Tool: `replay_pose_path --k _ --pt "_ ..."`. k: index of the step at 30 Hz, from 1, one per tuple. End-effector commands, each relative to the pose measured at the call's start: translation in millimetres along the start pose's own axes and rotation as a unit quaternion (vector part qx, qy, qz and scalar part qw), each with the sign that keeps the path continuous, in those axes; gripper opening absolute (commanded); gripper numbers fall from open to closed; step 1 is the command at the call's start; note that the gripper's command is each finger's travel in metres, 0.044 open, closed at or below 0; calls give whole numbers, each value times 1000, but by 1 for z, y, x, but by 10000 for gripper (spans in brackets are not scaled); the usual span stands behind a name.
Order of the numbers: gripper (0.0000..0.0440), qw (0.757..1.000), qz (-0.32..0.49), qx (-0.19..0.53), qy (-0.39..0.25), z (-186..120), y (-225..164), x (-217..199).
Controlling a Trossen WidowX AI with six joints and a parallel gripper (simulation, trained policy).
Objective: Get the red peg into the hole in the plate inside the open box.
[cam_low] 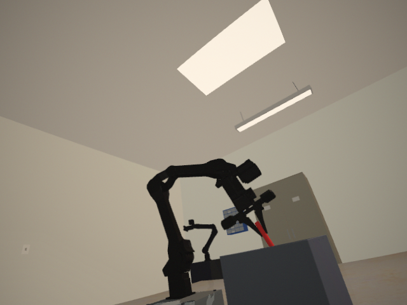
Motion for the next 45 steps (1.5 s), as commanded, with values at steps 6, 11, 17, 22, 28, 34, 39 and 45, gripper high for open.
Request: replay_pose_path --k 6,11,17,22,28,34,39,45 --pt "0 999 3 -35 22 -26 23 12" --pt "0 998 11 -57 20 -33 40 16" --pt "0 997 23 -76 6 -36 60 19" --pt "0 996 31 -85 -6 -35 76 24" --pt "0 995 39 -90 -20 -33 94 29" --pt "0 994 44 -91 -34 -29 111 33" --pt "0 994 46 -89 -45 -23 125 36" --pt "0 993 47 -87 -58 -13 141 38"
Point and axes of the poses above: the point midway between the two fingers, 35 mm back from their tips, its own z axis out along the fingers, its own x axis across the jaws, y = z × x, the point moved 8 cm from there along -z, back along the fingers, and after that the axes turned 4 degrees about z, right-handed, at the moved point
